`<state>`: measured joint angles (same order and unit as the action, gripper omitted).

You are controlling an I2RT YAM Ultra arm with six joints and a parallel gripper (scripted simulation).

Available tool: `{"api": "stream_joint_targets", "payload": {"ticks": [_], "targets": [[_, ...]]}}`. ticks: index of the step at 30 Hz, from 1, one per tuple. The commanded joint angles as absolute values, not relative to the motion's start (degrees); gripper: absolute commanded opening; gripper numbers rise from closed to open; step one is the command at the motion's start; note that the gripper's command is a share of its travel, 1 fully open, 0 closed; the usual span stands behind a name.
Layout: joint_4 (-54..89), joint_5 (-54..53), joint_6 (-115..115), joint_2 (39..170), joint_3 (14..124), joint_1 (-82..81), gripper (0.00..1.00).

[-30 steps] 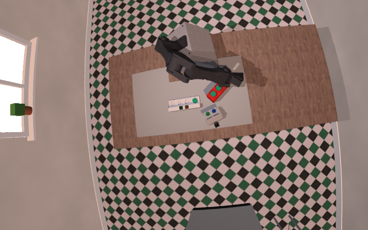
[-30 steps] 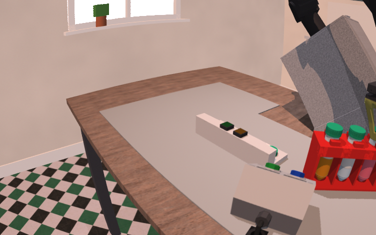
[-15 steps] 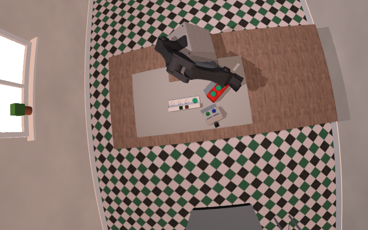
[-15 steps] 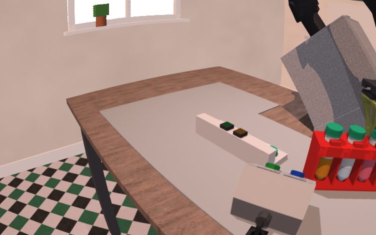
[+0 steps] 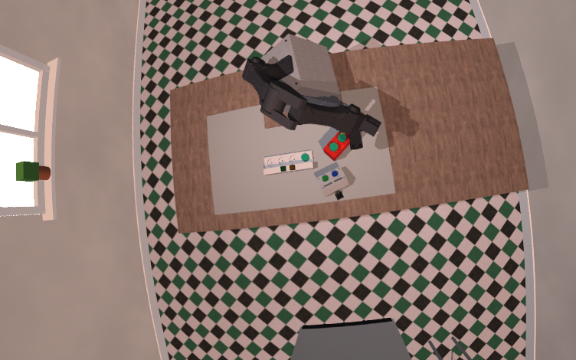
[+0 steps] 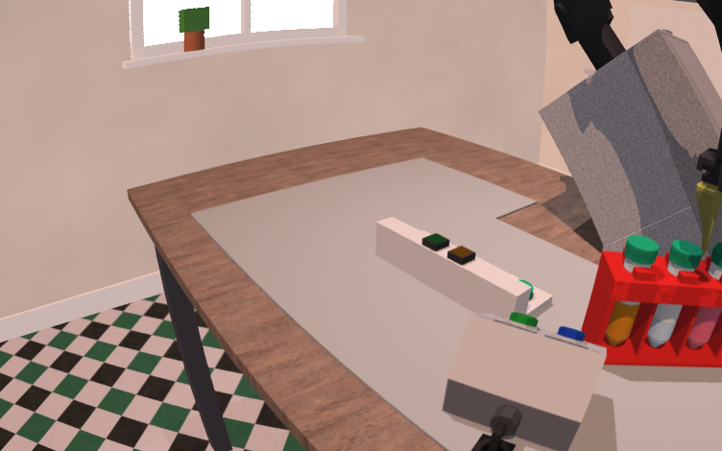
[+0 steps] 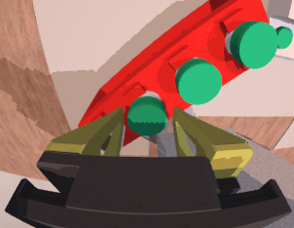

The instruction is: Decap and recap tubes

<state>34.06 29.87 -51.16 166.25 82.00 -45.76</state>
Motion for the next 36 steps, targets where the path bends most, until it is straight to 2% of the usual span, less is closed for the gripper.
{"api": "stream_joint_targets", "payload": {"ticks": [1,10,20,21,36], "targets": [[34.08,29.89,-62.66,165.88,82.34,-46.14,0.49],[34.12,29.86,-91.36,165.95,82.42,-46.19,0.49],[34.21,29.82,-91.51,165.95,82.46,-46.27,0.49],[34.21,29.82,-91.52,165.95,82.46,-46.27,0.00],[34.22,29.82,-88.66,165.95,82.47,-46.28,0.00]]}}
